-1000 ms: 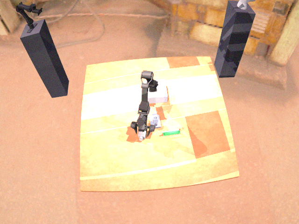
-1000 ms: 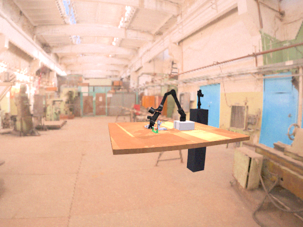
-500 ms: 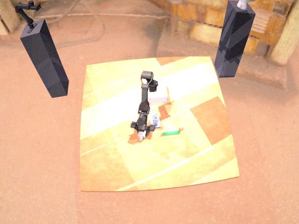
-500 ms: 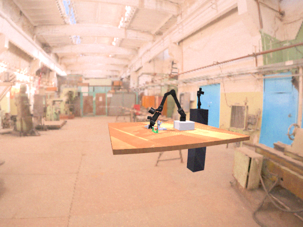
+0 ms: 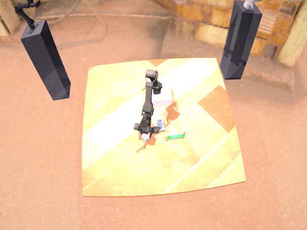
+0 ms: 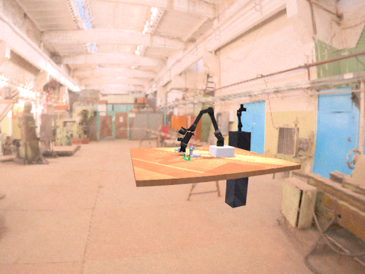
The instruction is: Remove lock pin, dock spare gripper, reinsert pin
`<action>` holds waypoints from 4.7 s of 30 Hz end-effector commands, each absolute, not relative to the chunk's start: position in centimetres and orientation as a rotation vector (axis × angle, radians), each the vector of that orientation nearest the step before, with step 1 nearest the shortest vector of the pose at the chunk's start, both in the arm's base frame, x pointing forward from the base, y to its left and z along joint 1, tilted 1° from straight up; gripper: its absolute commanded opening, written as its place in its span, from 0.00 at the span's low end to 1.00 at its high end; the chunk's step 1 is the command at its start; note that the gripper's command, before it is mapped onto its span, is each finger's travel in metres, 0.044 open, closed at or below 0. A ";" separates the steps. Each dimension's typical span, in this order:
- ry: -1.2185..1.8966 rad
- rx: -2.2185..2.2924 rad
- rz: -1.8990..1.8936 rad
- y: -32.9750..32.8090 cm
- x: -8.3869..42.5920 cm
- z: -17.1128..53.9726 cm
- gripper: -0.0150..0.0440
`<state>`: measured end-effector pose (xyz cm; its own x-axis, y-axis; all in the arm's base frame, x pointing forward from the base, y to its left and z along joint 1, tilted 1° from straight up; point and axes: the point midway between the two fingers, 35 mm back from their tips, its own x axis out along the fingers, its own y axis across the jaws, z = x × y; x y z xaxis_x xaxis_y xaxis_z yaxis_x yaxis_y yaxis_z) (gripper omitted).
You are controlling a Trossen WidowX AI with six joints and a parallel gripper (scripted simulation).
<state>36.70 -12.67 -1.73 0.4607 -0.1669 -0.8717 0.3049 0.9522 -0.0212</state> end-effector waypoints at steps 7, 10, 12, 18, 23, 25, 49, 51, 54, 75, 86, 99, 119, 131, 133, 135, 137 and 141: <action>1.024 0.139 -0.294 -12.8 37.3 3.6 0.25; 1.024 0.139 -0.294 -12.7 37.1 5.0 0.25; 1.024 0.139 -0.294 -12.6 37.0 5.9 0.25; 1.024 0.139 -0.294 -12.5 36.6 7.5 0.25; 1.037 0.139 -0.288 -12.4 36.5 6.8 0.25; 1.037 0.139 -0.288 -12.4 36.5 6.8 0.25; 1.220 -0.059 -0.273 -10.1 34.4 5.2 0.25; 1.239 -0.082 -0.270 -9.9 34.2 5.0 0.25; 1.267 -0.117 -0.266 -9.6 33.8 4.9 0.25; 1.473 -0.531 -0.206 -6.3 30.4 5.5 0.25; 1.548 -0.821 -0.145 -4.8 29.0 6.8 0.25; 1.612 -1.189 -0.052 -2.9 27.2 8.4 0.25; 1.647 -1.808 0.118 0.0 24.9 11.0 0.25; 1.636 -1.891 0.138 0.2 25.0 11.0 0.25; 1.631 -1.893 0.138 0.1 25.2 10.6 0.25; 1.630 -1.894 0.138 0.1 25.3 10.5 0.25; 1.629 -1.893 0.138 0.1 25.3 10.3 0.25; 1.628 -1.894 0.138 0.2 25.5 9.7 0.25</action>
